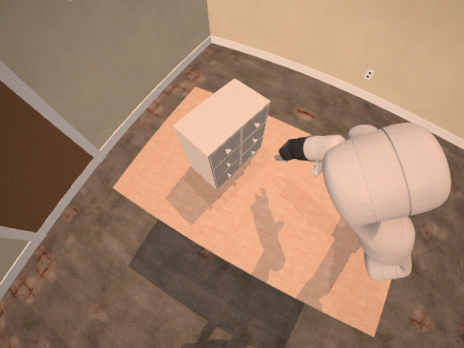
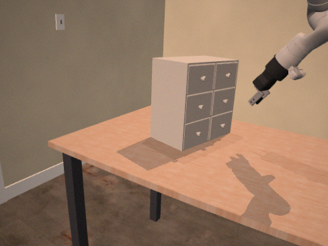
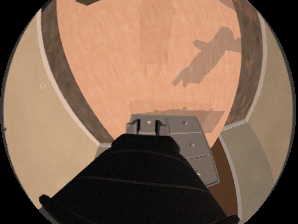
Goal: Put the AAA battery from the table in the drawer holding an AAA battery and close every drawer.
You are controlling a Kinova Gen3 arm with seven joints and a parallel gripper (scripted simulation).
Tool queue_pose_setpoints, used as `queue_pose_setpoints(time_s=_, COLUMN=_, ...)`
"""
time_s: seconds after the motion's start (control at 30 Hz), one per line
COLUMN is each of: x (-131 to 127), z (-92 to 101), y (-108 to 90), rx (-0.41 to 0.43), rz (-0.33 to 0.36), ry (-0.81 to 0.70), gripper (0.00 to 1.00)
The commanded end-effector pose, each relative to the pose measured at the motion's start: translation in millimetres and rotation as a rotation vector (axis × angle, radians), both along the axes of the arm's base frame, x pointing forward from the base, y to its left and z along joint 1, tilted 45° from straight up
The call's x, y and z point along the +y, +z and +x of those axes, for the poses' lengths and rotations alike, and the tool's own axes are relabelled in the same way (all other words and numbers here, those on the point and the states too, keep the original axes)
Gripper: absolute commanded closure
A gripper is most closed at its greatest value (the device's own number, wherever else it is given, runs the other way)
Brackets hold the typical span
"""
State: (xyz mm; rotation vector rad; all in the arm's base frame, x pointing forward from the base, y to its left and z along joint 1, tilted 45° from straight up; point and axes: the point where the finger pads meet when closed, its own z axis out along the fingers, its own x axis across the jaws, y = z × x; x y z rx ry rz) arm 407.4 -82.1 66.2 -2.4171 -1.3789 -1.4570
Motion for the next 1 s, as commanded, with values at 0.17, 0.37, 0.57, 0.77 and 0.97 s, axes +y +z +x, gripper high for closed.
queue_pose_setpoints(time_s=0.17, x=-11.6, z=-1.7, y=12.4, rx=0.029, rz=-0.004, ry=0.046, gripper=0.33)
queue_pose_setpoints(time_s=0.37, x=-17.9, z=-11.1, y=20.6, rx=0.091, rz=0.012, ry=0.109, gripper=0.33)
queue_pose_setpoints(time_s=0.57, x=-22.7, z=-18.5, y=27.0, rx=0.138, rz=0.024, ry=0.159, gripper=0.33)
queue_pose_setpoints(time_s=0.77, x=-31.1, z=-31.4, y=38.3, rx=0.222, rz=0.046, ry=0.246, gripper=0.33)
queue_pose_setpoints(time_s=0.97, x=-40.4, z=-45.8, y=50.8, rx=0.316, rz=0.070, ry=0.342, gripper=0.33)
